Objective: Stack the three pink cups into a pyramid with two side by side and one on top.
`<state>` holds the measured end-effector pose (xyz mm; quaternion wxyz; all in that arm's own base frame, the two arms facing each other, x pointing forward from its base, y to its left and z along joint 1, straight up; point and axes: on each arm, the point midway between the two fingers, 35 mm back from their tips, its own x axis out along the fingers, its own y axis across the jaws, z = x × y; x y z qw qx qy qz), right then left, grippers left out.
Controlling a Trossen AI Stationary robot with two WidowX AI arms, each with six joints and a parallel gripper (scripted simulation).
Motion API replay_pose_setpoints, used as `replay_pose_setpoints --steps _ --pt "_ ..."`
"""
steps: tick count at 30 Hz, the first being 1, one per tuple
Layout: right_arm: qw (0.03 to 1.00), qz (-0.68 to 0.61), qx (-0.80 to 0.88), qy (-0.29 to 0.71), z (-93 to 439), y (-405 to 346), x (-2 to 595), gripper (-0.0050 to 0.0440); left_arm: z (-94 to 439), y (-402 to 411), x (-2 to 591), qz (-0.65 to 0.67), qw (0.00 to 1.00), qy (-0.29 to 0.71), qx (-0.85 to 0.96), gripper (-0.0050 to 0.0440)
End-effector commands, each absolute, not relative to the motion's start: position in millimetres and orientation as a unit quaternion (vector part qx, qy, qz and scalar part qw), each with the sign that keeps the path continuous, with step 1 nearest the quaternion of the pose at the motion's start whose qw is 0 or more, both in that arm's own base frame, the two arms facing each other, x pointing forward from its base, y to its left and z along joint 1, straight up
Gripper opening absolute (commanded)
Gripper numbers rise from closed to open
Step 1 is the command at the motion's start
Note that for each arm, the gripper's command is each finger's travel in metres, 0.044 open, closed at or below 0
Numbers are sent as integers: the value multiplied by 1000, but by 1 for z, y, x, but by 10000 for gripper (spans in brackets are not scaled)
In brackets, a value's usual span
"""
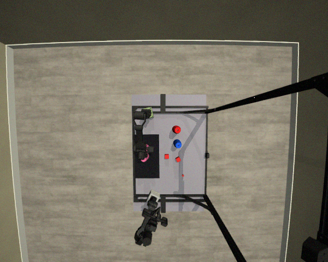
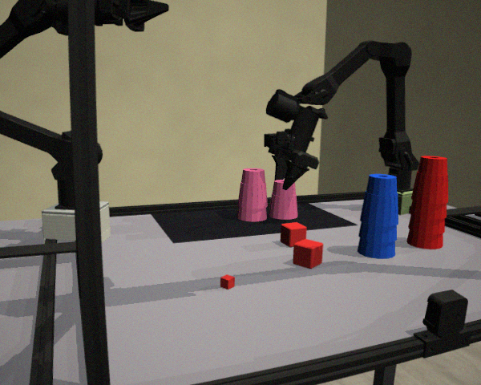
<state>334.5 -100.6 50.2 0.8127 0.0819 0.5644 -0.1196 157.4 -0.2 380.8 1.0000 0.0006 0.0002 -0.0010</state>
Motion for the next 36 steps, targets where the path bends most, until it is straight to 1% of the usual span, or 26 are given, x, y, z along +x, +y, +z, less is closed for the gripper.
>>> replay_pose_setpoints --steps 1,6,8,23,25,36 --pt "813 -119 82 565 50 -100 334 100 381 0 157 0 1000 0 0 0" --pt "813 -119 82 565 50 -100 334 133 381 0 157 0 1000 0 0 0" --pt "813 -119 82 565 50 -100 334 133 381 0 157 0 1000 0 0 0" --pt "813 -119 82 565 50 -100 334 233 381 0 157 0 1000 0 0 0" --pt "813 -119 82 565 50 -100 334 233 381 0 157 0 1000 0 0 0" --pt "813 -119 82 565 50 -100 334 307 381 0 157 0 1000 0 0 0"
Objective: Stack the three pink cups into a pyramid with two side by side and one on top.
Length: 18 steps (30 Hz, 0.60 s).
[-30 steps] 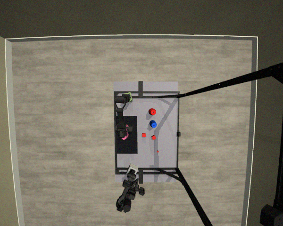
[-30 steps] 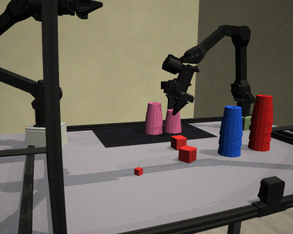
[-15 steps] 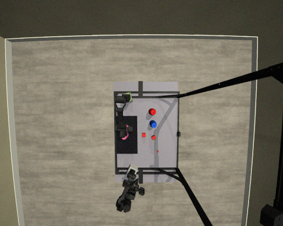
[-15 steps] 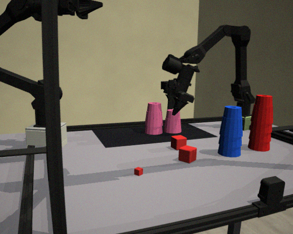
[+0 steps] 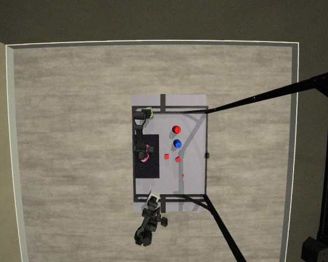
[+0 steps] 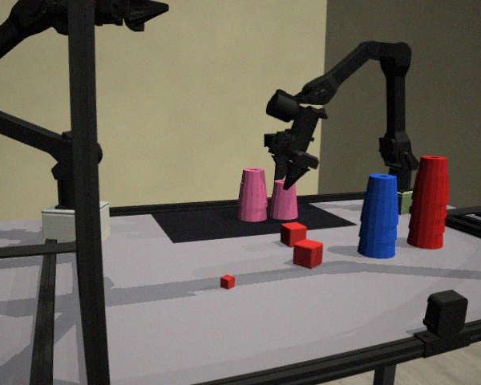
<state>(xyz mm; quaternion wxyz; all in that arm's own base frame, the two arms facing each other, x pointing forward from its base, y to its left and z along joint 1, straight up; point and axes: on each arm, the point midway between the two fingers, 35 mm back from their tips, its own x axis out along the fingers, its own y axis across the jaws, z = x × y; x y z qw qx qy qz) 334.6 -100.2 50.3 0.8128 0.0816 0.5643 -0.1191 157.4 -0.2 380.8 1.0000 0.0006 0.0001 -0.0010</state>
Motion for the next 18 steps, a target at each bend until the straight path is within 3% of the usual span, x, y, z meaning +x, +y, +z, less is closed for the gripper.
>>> replay_pose_setpoints --steps 1,18 --pt "813 -119 82 565 50 -100 334 313 381 0 157 0 1000 0 0 0" --pt "813 -119 82 565 50 -100 334 413 381 0 157 0 1000 0 0 0"
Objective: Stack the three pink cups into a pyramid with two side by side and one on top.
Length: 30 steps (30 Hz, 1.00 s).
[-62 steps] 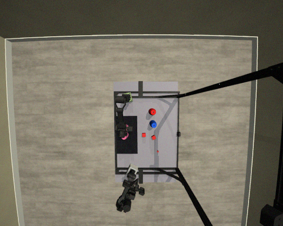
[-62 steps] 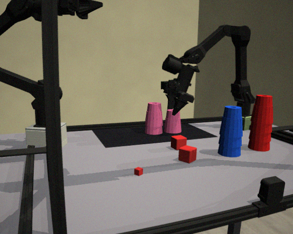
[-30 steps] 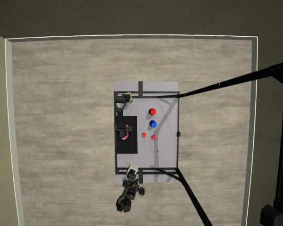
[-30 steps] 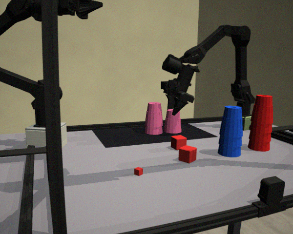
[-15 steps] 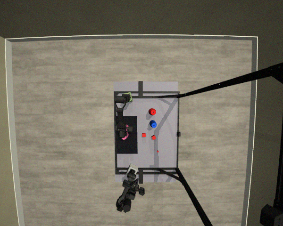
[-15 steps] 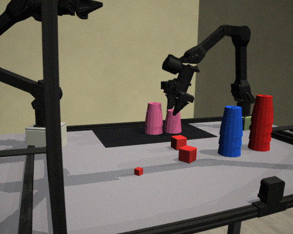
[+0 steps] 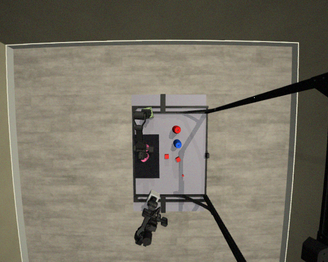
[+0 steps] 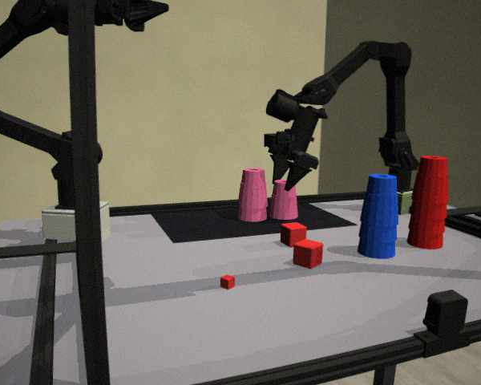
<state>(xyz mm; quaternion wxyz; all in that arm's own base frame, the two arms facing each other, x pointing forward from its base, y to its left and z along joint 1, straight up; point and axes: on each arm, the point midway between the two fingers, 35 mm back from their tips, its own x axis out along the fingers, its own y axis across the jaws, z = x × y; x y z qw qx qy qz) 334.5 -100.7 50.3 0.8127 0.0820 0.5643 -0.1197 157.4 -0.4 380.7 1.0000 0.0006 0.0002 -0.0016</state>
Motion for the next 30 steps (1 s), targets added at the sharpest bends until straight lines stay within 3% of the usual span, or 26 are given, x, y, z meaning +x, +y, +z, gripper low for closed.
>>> replay_pose_setpoints --steps 1,6,30 --pt "813 -119 82 565 50 -100 334 420 381 0 157 0 1000 0 0 0" --pt "813 -119 82 565 50 -100 334 440 381 0 157 0 1000 0 0 0" --pt "813 -119 82 565 50 -100 334 440 381 0 157 0 1000 0 0 0"
